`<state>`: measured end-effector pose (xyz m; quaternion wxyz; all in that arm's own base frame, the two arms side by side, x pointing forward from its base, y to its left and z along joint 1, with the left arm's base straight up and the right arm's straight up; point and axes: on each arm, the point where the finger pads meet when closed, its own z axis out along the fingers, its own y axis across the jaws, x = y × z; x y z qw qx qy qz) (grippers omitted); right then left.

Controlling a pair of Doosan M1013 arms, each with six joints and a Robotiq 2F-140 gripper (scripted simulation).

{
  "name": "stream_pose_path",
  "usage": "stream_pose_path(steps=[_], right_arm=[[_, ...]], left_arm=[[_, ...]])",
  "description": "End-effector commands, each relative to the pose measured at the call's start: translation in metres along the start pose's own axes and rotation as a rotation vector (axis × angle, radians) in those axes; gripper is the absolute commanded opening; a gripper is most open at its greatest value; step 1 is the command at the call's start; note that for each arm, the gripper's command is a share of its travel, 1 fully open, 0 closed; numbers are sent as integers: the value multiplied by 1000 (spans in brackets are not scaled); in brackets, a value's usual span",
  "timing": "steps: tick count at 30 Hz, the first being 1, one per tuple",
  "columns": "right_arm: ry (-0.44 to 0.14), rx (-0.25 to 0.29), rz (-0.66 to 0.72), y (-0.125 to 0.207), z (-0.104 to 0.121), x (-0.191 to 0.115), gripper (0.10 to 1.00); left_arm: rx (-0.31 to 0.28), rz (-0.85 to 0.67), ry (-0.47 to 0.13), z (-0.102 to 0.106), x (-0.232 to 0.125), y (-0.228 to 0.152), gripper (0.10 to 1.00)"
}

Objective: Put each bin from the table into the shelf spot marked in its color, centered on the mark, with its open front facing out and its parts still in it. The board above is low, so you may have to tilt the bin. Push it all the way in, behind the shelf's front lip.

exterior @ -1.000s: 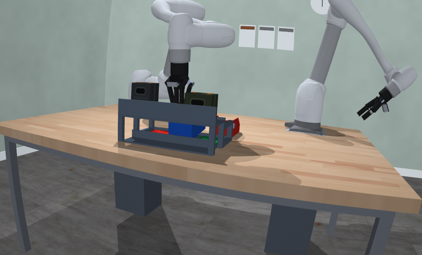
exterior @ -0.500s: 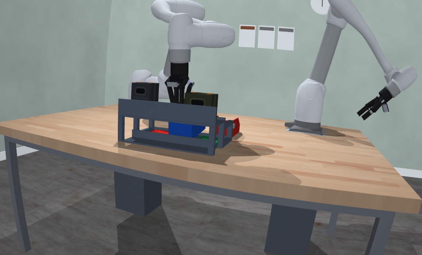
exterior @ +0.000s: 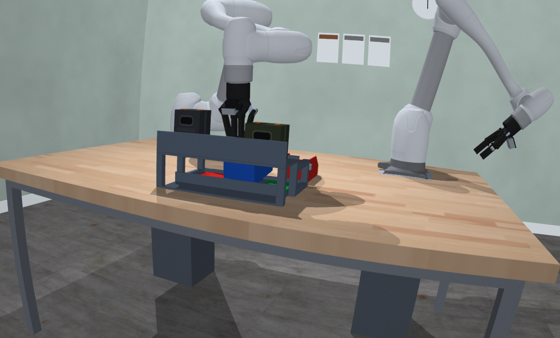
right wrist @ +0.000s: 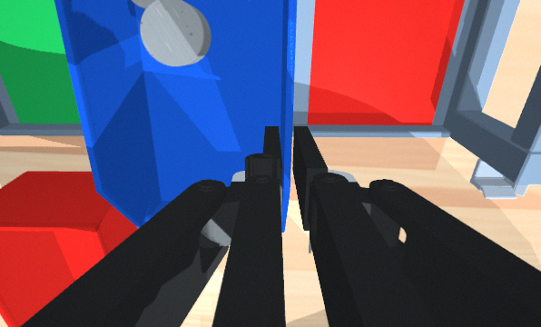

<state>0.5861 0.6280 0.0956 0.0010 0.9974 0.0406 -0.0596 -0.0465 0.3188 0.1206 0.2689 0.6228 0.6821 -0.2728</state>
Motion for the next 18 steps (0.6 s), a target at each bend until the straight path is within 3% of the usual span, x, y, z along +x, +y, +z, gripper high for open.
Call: stream_pose_path(steps=[1,18], right_arm=[[1,1,0,0,-2,0,154],[1,1,0,0,-15,-2,154]], left_arm=[[0,0,1,0,0,0,1000],[0,0,1,0,0,0,1000]])
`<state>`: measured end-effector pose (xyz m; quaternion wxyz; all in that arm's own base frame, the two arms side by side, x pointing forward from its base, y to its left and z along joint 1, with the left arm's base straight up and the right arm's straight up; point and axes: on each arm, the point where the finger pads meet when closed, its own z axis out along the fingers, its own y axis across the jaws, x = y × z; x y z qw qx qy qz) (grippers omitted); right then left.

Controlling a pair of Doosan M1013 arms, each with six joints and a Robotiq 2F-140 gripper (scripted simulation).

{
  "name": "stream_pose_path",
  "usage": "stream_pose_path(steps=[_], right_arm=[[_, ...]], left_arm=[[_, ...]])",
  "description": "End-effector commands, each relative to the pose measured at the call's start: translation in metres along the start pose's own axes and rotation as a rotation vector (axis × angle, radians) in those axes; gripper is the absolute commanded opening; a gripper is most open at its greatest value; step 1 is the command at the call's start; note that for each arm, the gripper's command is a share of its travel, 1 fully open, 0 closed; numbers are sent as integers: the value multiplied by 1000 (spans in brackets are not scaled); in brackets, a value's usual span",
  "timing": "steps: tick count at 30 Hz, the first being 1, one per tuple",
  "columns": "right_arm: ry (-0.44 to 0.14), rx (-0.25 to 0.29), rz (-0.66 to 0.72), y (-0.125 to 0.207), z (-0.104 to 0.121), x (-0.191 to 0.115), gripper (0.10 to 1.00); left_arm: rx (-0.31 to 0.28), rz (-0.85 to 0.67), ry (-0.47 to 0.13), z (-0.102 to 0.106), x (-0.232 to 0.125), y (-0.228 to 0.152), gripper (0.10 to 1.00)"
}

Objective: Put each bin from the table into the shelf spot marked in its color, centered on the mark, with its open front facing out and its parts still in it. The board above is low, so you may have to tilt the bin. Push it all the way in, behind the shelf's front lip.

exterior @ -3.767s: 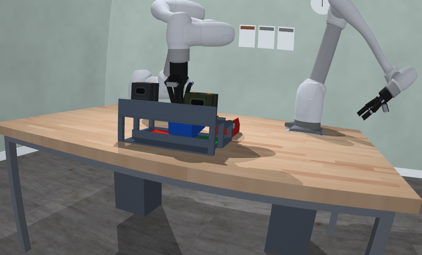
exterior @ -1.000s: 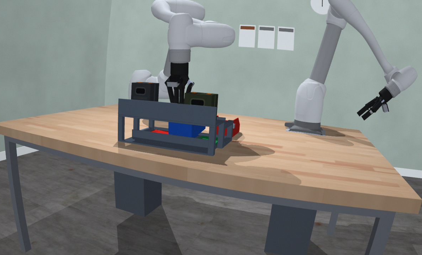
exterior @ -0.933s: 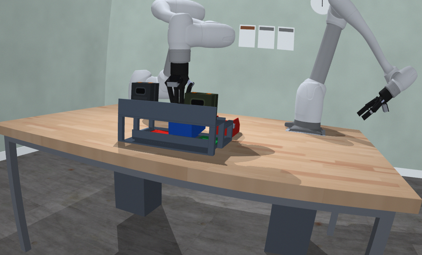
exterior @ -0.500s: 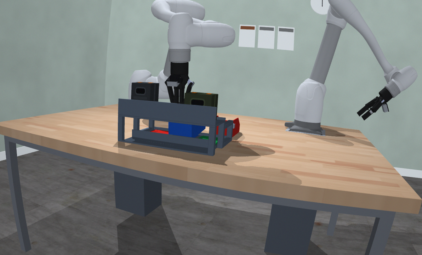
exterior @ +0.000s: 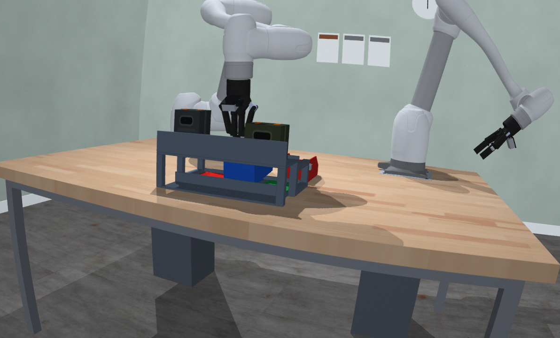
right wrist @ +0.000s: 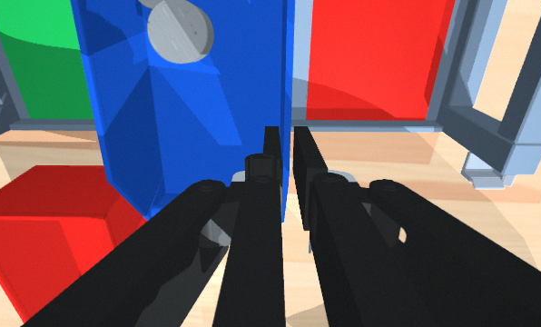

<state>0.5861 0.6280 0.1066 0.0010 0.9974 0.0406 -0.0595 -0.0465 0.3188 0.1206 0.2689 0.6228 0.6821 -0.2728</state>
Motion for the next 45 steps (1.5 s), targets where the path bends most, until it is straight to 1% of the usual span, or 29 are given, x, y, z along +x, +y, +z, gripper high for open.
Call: stream_pose_path(steps=[1,17,19,34,36,45], right_arm=[[1,1,0,0,-4,0,154],[1,1,0,0,-27,-3,154],[1,1,0,0,-27,-3,154],[1,1,0,0,-55,-6,154],[1,1,0,0,-55,-6,154],[1,1,0,0,-69,-8,154]], left_arm=[[0,0,1,0,0,0,1000],[0,0,1,0,0,0,1000],[0,0,1,0,0,0,1000],[0,0,1,0,0,0,1000],[0,0,1,0,0,0,1000],[0,0,1,0,0,0,1000]])
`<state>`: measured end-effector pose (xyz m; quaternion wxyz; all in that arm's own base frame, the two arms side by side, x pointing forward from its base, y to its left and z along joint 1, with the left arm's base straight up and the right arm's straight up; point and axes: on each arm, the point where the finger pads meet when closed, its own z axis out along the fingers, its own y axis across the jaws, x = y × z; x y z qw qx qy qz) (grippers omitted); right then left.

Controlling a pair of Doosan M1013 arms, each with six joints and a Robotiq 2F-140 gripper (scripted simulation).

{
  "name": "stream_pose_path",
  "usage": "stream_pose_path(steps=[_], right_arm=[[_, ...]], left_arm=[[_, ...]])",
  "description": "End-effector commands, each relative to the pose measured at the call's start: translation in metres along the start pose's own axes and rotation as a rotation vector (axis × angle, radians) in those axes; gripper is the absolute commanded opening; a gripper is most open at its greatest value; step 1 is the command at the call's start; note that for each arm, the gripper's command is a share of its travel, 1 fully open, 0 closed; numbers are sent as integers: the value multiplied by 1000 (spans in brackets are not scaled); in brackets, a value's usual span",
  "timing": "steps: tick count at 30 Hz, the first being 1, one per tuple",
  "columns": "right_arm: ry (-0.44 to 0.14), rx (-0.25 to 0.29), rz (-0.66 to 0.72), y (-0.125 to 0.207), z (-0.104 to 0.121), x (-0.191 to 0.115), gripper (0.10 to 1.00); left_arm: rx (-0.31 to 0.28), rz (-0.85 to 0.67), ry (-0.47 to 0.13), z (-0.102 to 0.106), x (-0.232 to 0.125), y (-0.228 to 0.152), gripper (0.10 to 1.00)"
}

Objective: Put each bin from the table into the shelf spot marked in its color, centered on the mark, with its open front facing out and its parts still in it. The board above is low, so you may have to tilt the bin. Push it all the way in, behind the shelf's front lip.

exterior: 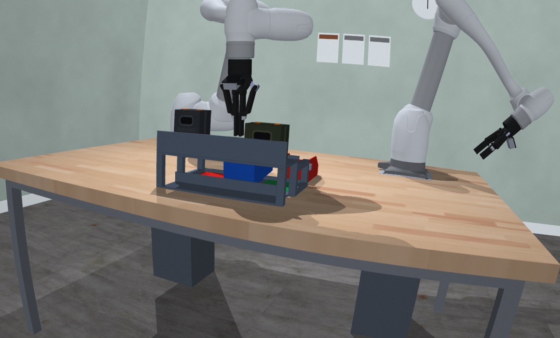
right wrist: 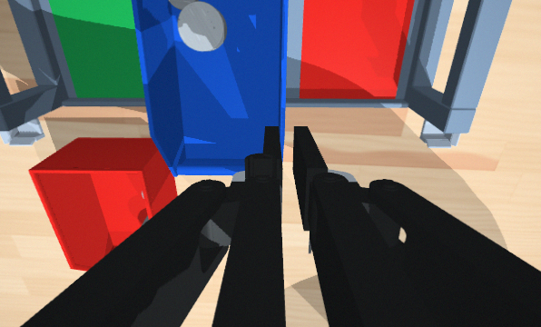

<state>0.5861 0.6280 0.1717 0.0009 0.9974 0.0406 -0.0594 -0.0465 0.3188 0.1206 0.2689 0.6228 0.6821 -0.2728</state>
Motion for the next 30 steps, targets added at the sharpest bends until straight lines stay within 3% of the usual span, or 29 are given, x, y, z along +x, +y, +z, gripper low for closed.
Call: stream_pose_path(steps=[1,30], right_arm=[[1,1,0,0,-6,-1,154],[1,1,0,0,-24,-3,154]], left_arm=[[0,0,1,0,0,0,1000],[0,0,1,0,0,0,1000]])
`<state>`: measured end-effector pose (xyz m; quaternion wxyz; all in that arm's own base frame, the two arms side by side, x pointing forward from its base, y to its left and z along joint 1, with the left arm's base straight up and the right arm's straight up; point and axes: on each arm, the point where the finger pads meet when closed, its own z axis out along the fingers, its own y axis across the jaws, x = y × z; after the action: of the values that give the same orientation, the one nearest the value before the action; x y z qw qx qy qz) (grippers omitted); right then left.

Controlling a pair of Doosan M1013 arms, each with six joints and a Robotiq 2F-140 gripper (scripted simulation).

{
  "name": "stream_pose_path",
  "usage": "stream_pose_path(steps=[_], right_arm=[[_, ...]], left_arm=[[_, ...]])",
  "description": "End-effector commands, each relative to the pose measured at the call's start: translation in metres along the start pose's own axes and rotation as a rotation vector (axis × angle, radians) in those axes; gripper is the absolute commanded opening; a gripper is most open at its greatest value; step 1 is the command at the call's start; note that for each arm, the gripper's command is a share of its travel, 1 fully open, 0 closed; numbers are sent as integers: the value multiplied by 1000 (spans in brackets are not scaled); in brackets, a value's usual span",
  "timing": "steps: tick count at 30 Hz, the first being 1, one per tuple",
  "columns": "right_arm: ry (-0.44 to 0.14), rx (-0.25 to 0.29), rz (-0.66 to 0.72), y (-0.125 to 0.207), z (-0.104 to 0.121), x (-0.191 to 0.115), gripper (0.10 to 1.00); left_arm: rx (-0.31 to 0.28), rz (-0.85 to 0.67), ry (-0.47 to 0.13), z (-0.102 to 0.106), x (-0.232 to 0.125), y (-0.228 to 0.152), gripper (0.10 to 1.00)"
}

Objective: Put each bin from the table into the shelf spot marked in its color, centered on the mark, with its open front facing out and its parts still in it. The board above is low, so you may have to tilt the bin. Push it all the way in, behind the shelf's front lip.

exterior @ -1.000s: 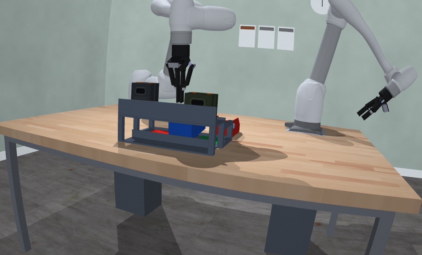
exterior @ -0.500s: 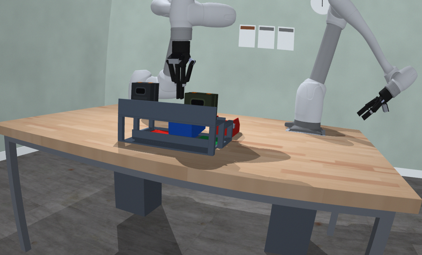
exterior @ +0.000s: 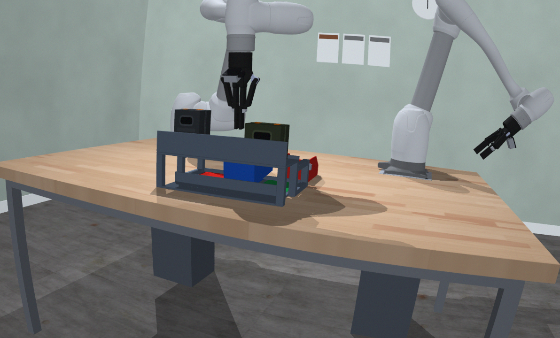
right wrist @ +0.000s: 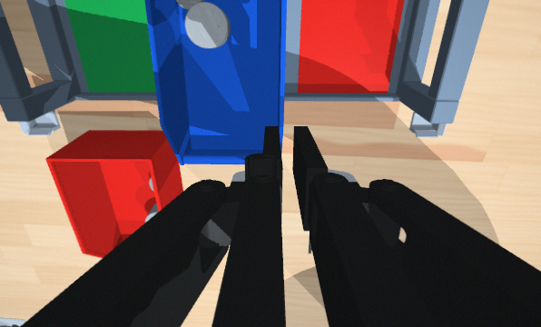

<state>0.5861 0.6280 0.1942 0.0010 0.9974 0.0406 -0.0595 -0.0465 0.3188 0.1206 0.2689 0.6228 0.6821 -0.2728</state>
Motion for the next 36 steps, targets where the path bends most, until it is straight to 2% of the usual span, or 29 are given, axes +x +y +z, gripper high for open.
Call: stream_pose_path(steps=[1,8,9,36], right_arm=[[1,1,0,0,-2,0,154],[1,1,0,0,-2,0,154],[1,1,0,0,-2,0,99],[1,1,0,0,-2,0,99]], left_arm=[[0,0,1,0,0,0,1000],[0,0,1,0,0,0,1000],[0,0,1,0,0,0,1000],[0,0,1,0,0,0,1000]])
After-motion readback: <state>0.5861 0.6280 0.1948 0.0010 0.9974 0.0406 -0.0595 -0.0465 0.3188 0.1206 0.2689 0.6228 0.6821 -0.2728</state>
